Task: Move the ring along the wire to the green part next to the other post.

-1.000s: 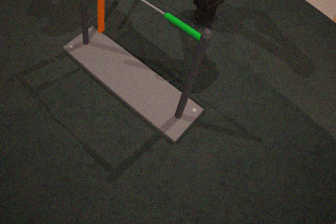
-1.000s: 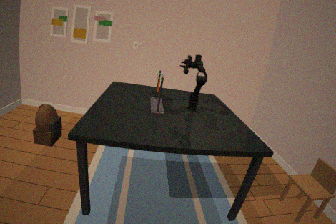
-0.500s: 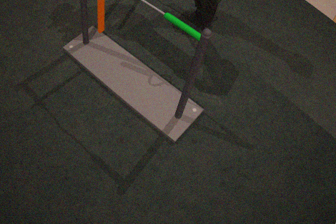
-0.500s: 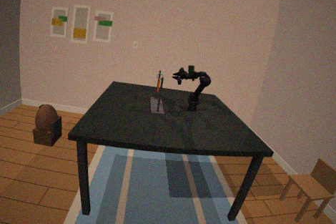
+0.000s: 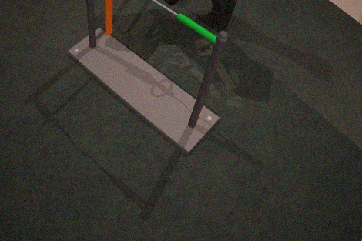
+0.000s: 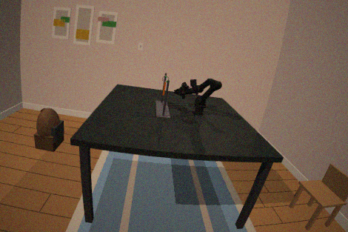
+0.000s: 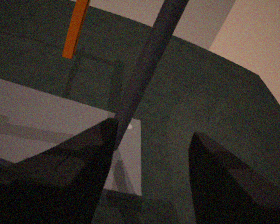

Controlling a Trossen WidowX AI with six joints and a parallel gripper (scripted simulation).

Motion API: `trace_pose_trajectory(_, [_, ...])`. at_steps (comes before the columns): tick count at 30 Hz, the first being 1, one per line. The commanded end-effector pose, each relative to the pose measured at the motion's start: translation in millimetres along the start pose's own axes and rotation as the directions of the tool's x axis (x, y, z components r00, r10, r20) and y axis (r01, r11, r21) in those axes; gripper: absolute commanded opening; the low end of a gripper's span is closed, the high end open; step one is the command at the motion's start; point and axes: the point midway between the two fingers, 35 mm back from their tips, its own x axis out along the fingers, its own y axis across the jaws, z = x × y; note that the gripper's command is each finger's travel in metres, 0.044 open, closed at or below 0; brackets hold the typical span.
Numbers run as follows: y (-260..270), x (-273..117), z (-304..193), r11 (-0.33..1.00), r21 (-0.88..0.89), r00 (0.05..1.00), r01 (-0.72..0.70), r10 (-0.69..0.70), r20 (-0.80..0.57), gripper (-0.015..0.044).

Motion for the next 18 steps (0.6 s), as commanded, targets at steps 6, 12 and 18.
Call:
trace_pose_trajectory(6, [57, 4, -34, 0.980, 0.158, 0.993, -0.119, 0.118, 0.017, 0.0160])
trace_pose_trajectory(12, [55, 12, -26, 0.979, 0.162, 0.993, -0.121, 0.120, 0.018, 0.0160])
trace_pose_trajectory(18, [53, 31, -3, 0.976, 0.178, 0.992, -0.125, 0.120, 0.041, 0.0160])
